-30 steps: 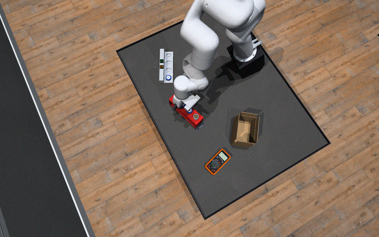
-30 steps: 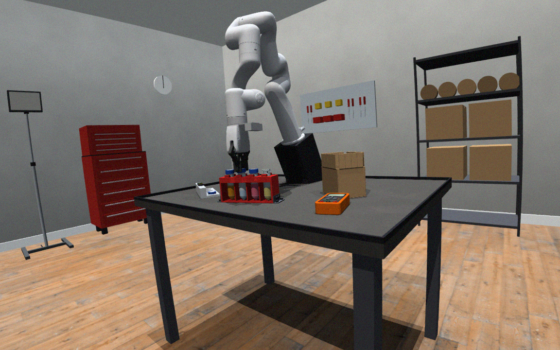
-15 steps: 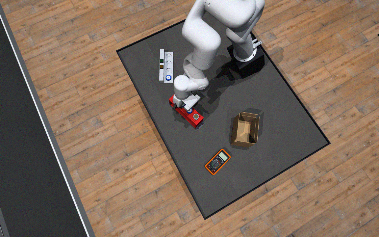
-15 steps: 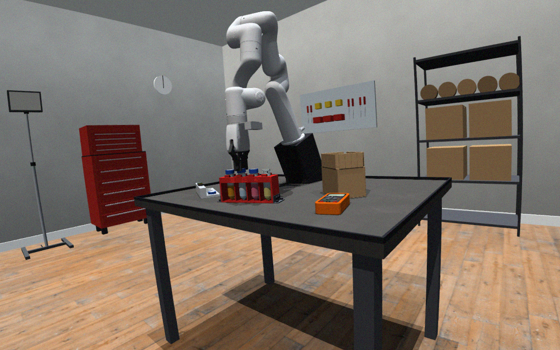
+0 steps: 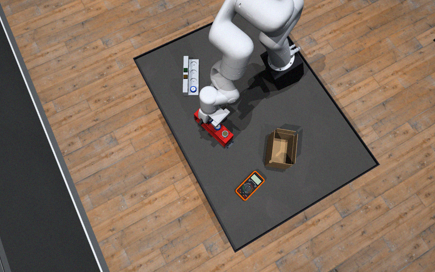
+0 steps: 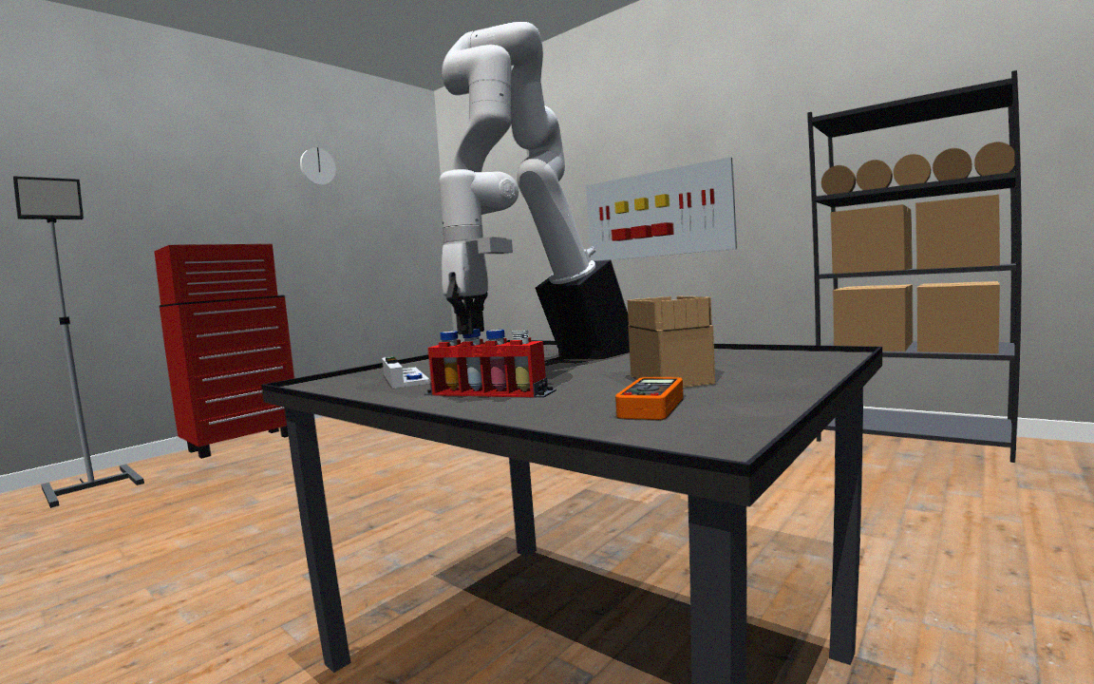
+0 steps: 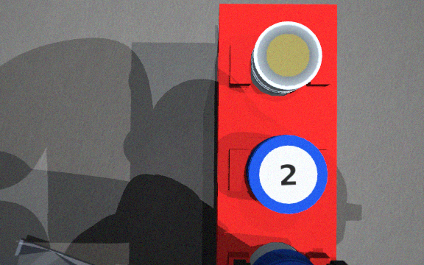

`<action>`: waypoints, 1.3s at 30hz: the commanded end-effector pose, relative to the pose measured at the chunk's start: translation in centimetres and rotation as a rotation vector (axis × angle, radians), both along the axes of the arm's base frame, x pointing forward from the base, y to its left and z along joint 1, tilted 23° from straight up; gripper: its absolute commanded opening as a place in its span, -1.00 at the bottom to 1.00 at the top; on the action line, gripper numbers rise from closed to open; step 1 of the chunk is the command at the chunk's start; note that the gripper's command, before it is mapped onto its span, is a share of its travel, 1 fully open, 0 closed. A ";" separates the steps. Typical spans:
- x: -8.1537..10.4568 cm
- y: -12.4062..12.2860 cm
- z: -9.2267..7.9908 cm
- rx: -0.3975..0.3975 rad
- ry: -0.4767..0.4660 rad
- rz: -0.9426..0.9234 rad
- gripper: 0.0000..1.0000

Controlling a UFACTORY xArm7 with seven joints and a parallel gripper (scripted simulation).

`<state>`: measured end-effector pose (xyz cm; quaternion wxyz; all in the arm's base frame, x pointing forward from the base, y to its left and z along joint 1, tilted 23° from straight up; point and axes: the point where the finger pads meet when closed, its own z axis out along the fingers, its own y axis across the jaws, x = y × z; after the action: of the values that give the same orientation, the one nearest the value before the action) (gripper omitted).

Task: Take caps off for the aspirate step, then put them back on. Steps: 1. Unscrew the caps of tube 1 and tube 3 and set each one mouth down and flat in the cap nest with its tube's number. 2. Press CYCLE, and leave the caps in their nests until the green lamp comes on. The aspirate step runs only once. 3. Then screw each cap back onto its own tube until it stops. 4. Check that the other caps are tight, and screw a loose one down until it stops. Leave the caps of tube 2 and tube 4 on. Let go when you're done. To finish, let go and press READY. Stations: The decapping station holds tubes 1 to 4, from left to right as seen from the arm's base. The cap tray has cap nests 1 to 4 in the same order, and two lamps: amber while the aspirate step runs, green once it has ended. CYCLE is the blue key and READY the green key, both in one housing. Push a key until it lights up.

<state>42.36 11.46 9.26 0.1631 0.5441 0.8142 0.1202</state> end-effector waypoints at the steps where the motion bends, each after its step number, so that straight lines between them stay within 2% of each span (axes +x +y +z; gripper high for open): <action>1: -0.2 0.0 0.6 0.000 -0.002 0.000 -1.00; 10: -1.2 0.0 3.1 0.000 -0.003 0.000 -1.00; 18: -1.3 0.0 3.4 0.000 -0.003 0.000 -1.00; 22: -1.7 -3.3 3.1 -0.124 -0.009 0.286 -1.00; 27: -1.9 -5.8 3.0 -0.227 -0.012 0.515 -1.00; 29: -1.9 -5.8 3.0 -0.227 -0.012 0.515 -1.00; 31: -2.1 -7.5 2.9 -0.298 -0.017 0.688 -1.00; 39: -2.8 -13.4 2.5 -0.309 -0.017 0.711 -1.00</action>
<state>39.65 0.78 11.62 0.1946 0.2129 0.9573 0.0181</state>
